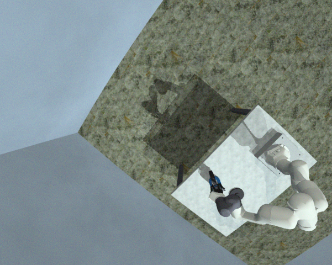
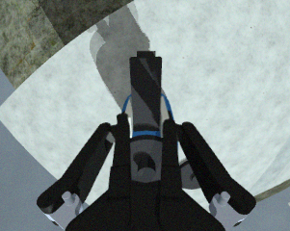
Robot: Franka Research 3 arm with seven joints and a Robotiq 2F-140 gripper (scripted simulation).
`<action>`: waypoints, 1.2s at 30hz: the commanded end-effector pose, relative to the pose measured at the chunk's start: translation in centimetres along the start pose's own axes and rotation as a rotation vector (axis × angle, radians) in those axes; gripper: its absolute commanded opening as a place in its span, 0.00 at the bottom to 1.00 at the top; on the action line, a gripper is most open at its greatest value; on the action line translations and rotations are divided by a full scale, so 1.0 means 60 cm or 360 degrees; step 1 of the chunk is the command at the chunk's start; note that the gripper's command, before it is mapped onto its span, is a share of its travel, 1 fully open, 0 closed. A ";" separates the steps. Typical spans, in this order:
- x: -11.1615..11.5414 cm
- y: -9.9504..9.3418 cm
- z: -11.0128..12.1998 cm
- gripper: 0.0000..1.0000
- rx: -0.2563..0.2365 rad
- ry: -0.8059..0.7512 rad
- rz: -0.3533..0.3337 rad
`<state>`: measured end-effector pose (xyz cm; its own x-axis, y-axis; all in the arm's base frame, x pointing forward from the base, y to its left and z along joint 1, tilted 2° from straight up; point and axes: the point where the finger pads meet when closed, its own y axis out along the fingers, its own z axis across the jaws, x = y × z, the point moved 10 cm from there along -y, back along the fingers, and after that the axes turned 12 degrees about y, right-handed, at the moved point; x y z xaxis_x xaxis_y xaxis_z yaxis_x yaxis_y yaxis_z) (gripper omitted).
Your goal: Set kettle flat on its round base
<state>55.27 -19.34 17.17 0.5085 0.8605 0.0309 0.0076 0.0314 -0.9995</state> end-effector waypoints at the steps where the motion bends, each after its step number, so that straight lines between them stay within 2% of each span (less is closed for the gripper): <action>1: 0.002 0.001 0.000 0.00 -0.0002 0.0000 0.0003; 12: 0.002 -0.010 0.000 0.00 -0.0002 0.0000 0.0003; 36: 0.002 -0.068 0.000 0.00 -0.0002 0.0000 0.0003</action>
<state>55.20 -19.38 20.54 0.5078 0.8611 0.0265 0.0064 0.0269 -0.9996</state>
